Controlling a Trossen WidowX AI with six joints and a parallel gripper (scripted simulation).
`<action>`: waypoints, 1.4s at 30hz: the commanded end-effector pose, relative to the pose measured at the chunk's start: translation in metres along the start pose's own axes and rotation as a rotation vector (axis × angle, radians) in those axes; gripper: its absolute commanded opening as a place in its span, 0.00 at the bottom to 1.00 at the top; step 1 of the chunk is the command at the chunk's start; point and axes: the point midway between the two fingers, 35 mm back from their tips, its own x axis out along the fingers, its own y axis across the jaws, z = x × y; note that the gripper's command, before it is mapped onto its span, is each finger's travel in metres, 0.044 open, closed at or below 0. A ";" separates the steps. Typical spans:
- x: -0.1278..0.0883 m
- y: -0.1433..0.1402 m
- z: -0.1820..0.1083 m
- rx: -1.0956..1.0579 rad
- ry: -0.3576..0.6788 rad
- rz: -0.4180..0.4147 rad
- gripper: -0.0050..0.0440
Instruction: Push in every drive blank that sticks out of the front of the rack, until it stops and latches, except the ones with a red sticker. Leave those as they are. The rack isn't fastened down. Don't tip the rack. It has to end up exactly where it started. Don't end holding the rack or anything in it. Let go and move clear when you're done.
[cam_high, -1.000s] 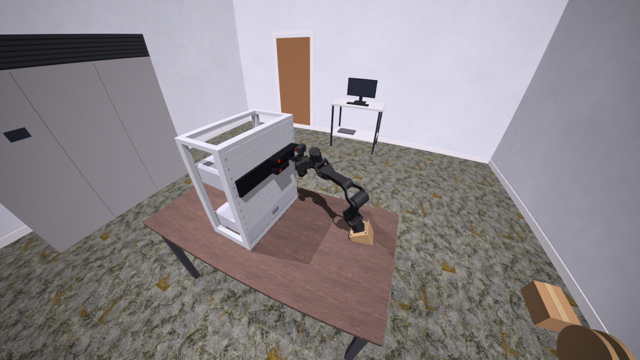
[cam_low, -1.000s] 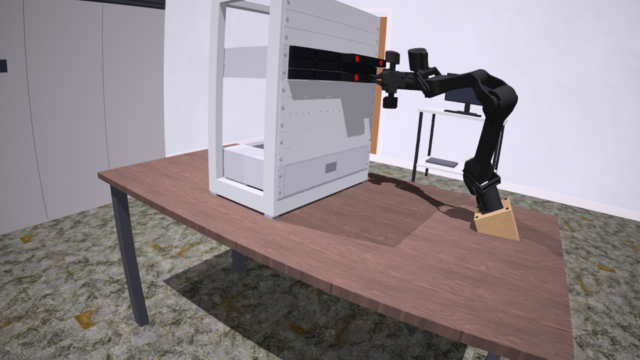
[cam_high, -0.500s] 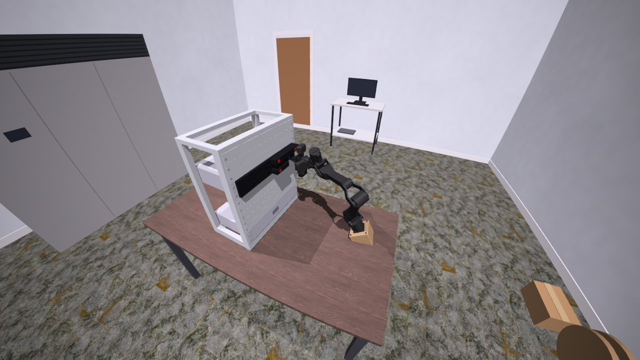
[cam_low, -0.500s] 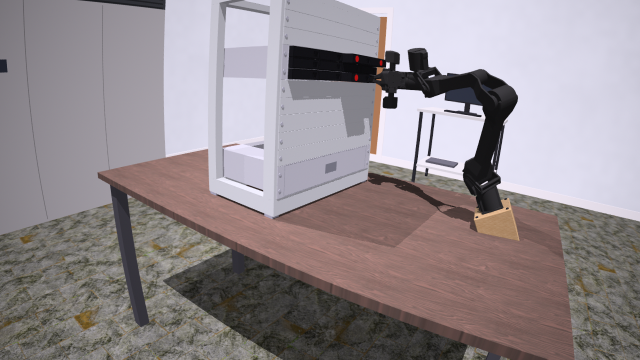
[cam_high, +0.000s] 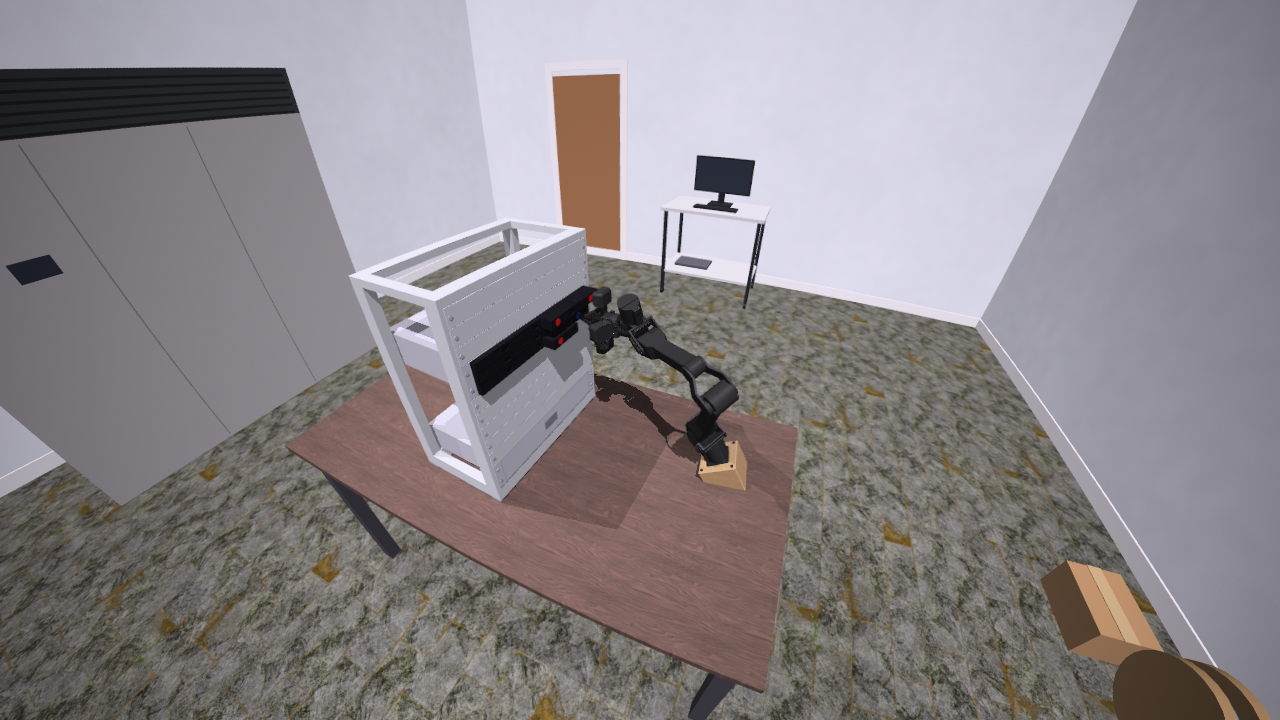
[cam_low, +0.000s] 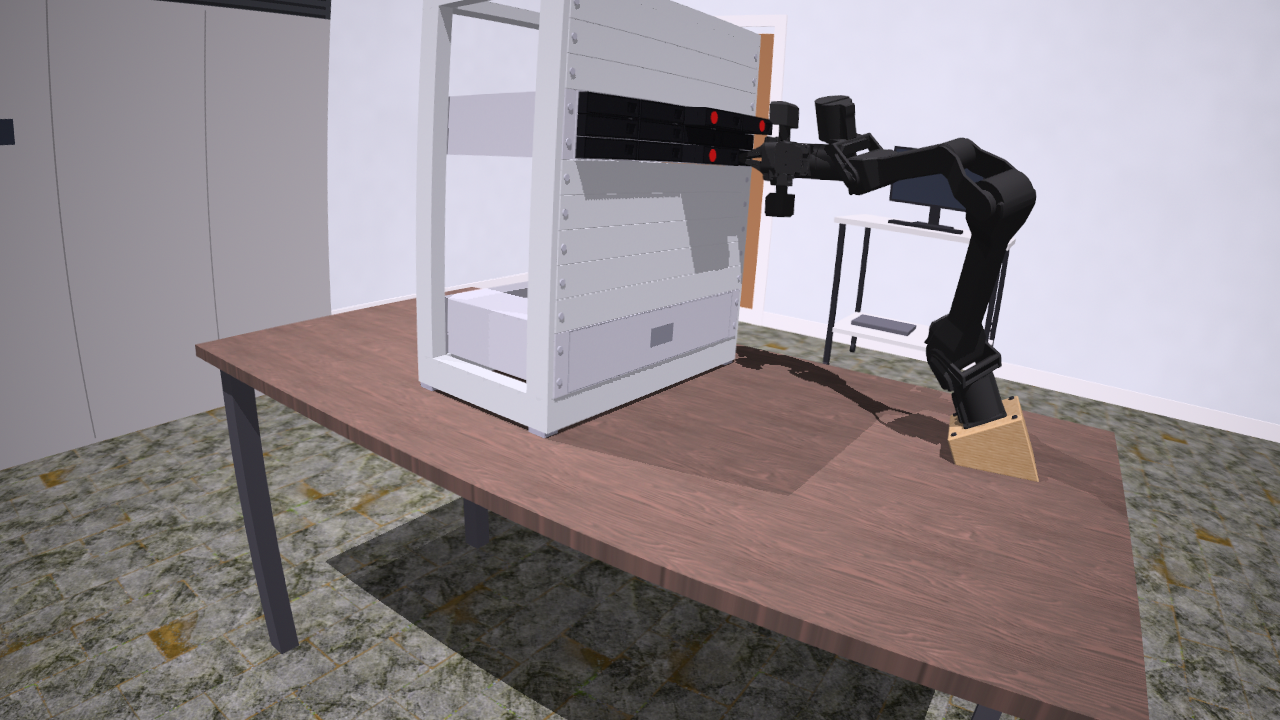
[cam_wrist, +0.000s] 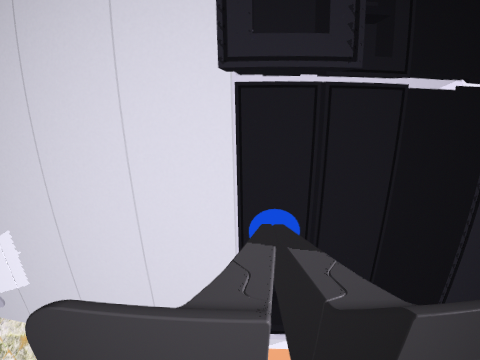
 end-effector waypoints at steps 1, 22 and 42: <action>0.001 -0.020 0.009 -0.027 -0.018 -0.046 0.10; 0.001 -0.020 0.009 -0.027 -0.018 -0.046 0.10; -0.037 -0.019 0.008 -0.027 -0.018 -0.046 0.10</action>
